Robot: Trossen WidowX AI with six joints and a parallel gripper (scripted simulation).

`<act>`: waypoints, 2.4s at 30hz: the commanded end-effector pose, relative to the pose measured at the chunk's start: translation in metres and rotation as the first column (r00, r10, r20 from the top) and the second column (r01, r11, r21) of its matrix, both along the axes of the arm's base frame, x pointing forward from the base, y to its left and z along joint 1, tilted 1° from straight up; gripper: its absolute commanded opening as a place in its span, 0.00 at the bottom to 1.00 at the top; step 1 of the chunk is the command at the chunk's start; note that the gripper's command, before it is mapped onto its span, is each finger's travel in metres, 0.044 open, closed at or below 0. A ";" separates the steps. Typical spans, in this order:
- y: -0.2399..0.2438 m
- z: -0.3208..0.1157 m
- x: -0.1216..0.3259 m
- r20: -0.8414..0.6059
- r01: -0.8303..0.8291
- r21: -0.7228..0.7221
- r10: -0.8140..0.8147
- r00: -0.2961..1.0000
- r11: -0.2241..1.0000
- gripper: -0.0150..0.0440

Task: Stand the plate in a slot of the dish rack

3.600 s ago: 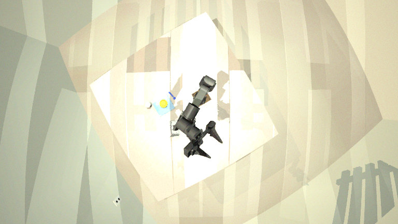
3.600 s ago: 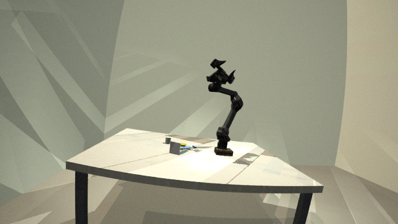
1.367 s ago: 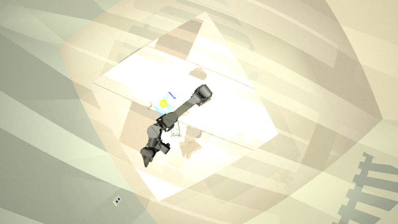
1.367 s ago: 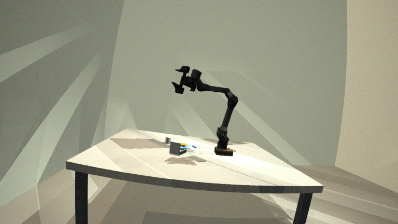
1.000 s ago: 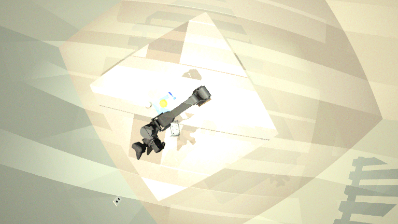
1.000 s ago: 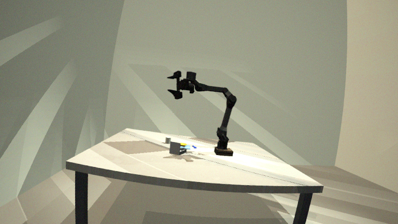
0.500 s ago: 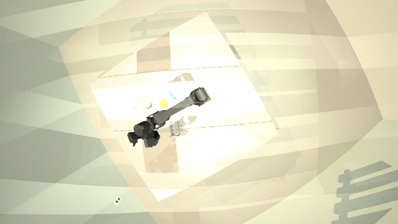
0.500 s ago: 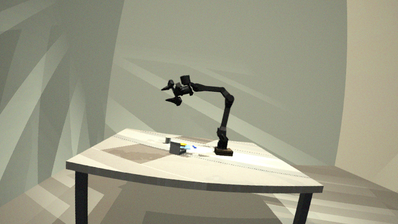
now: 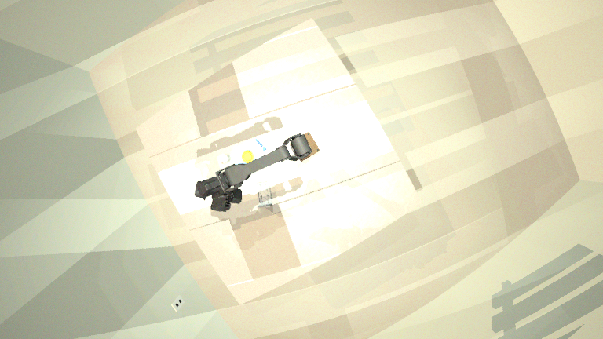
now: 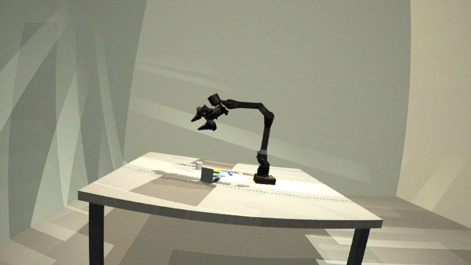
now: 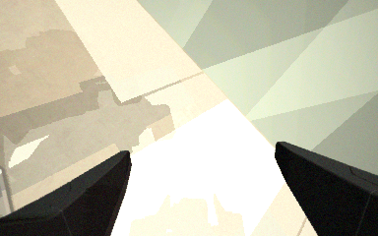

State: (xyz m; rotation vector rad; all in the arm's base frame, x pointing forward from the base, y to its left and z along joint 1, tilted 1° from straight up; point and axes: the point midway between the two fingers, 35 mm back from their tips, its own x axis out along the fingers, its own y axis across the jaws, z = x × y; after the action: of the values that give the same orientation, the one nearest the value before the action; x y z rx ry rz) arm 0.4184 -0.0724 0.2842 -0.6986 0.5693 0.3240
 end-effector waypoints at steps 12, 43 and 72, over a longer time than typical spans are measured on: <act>-0.041 -0.055 -0.042 -0.355 0.331 0.099 -0.278 0.893 0.938 0.93; -0.084 -0.124 -0.145 -0.785 0.769 -0.104 -0.527 0.325 0.630 0.93; -0.095 -0.242 -0.148 -0.785 0.769 -0.105 -0.527 0.325 0.630 0.93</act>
State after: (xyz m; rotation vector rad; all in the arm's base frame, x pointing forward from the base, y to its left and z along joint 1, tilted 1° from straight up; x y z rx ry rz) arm 0.2720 -0.1675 0.0493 0.0810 1.5511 -0.1244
